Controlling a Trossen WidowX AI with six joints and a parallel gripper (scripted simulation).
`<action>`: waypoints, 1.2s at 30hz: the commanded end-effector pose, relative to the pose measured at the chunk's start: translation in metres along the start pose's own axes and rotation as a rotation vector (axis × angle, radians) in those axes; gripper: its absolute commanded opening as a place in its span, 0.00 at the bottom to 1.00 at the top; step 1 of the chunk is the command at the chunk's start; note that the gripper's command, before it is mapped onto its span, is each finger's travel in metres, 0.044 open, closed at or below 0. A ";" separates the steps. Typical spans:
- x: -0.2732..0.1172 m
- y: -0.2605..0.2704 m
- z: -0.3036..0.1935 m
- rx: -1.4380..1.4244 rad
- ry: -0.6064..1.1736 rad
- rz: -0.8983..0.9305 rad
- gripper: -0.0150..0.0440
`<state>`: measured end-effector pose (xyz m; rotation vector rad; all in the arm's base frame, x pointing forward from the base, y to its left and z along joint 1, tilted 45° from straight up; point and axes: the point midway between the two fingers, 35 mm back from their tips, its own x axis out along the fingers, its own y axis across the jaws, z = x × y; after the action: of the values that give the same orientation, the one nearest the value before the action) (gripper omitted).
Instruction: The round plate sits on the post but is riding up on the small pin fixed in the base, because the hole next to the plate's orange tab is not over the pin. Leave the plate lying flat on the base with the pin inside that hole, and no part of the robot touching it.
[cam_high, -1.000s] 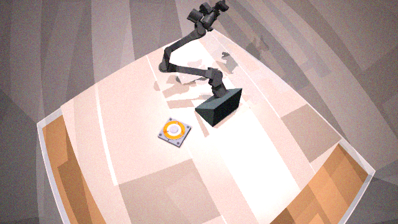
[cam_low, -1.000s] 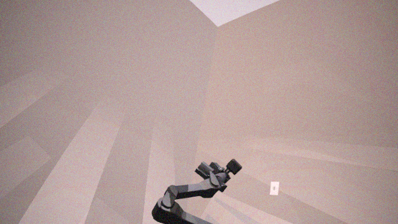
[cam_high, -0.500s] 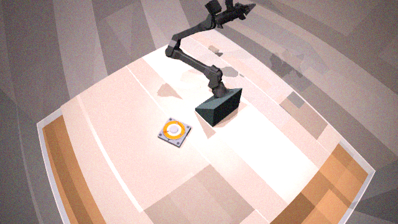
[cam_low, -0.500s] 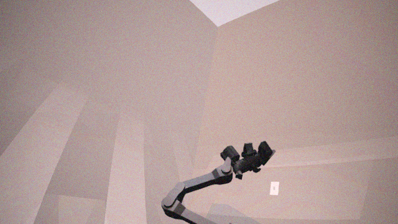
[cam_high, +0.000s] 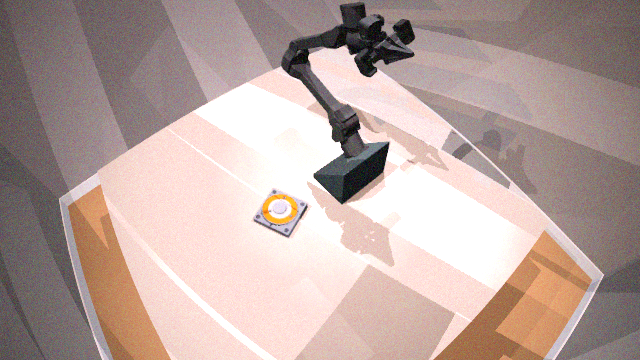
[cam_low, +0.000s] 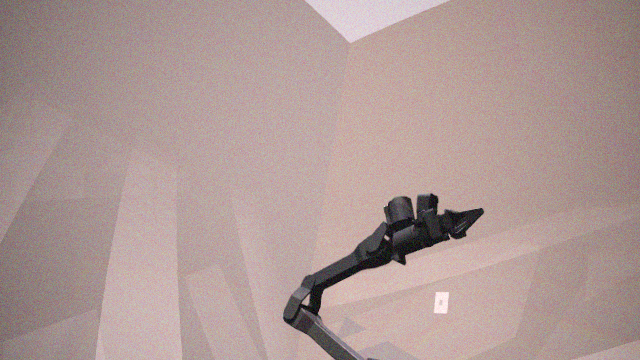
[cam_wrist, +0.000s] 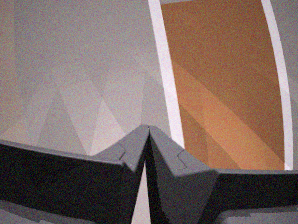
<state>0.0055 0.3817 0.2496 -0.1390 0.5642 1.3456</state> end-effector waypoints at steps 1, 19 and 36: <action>0.018 -0.068 -0.006 0.053 0.078 -0.228 0.25; -0.059 -0.354 -0.089 0.463 0.461 -1.124 0.25; -0.240 -0.450 -0.214 0.853 1.141 -1.598 0.25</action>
<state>0.3413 -0.0029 0.0759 -0.4961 1.4081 -0.6398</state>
